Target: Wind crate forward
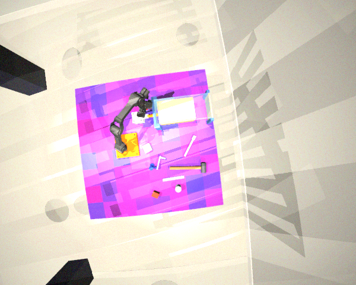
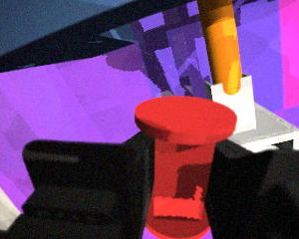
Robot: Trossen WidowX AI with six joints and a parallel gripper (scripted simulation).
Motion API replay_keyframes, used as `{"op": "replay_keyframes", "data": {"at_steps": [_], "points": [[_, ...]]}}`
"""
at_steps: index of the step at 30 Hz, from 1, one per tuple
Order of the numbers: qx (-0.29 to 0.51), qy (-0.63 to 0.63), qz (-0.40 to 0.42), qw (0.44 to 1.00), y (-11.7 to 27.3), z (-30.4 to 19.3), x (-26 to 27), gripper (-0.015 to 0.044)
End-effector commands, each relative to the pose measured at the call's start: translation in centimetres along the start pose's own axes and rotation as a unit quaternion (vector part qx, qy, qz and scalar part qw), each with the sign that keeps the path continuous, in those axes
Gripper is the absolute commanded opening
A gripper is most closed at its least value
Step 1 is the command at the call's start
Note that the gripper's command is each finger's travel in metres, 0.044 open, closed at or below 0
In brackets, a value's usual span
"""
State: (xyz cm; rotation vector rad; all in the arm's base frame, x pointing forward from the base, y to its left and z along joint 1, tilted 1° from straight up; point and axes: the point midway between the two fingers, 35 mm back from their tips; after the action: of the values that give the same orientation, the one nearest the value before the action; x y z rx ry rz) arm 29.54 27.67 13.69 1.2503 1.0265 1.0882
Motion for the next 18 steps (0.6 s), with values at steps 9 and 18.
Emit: {"op": "replay_keyframes", "data": {"at_steps": [9,18], "points": [[0.011,0.011,0.015,1.0,0.4,-2.5,2.2,0.0],[0.012,0.011,0.016,1.0,0.4,-3.6,2.8,0.0]]}}
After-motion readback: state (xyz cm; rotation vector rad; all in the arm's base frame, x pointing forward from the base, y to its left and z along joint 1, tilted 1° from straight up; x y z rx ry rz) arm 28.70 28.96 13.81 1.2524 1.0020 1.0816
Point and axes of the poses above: the point midway between the two fingers, 35 mm back from their tips, its own y axis back along the fingers, its own x axis across the jaws, z = x × y, and after that the axes turned 12 degrees about y, right-handed
